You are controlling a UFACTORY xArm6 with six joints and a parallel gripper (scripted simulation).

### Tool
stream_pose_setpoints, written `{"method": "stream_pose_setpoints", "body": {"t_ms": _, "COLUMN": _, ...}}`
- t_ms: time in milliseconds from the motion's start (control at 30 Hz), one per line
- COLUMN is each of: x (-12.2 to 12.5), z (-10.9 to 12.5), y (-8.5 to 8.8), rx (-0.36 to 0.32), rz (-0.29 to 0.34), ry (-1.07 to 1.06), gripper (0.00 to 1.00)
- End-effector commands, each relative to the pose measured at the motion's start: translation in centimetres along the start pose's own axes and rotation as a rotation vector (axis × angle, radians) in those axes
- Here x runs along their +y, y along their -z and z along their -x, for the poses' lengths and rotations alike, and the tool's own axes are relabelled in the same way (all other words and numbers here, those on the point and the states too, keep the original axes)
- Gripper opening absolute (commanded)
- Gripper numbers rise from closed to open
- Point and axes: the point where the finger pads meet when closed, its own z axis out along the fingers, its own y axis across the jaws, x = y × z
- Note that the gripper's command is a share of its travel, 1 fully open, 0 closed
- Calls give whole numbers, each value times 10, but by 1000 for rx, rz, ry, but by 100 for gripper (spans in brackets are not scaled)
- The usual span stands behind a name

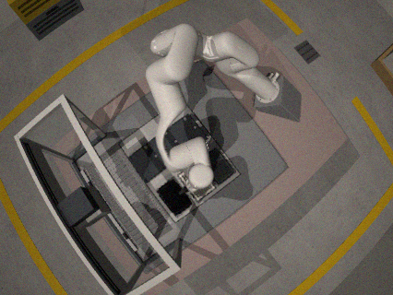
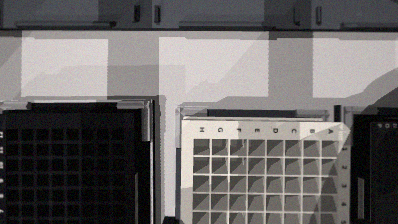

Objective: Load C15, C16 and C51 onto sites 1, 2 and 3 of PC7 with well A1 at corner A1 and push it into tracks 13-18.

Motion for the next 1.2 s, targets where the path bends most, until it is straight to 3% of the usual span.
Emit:
{"method": "stream_pose_setpoints", "body": {"t_ms": 0, "x": -1, "z": 0, "y": -1, "rx": -2, "rz": -2, "ry": -1, "gripper": 100}}
{"method": "stream_pose_setpoints", "body": {"t_ms": 1167, "x": -1, "z": 0, "y": -17, "rx": -2, "rz": -2, "ry": -1, "gripper": 100}}
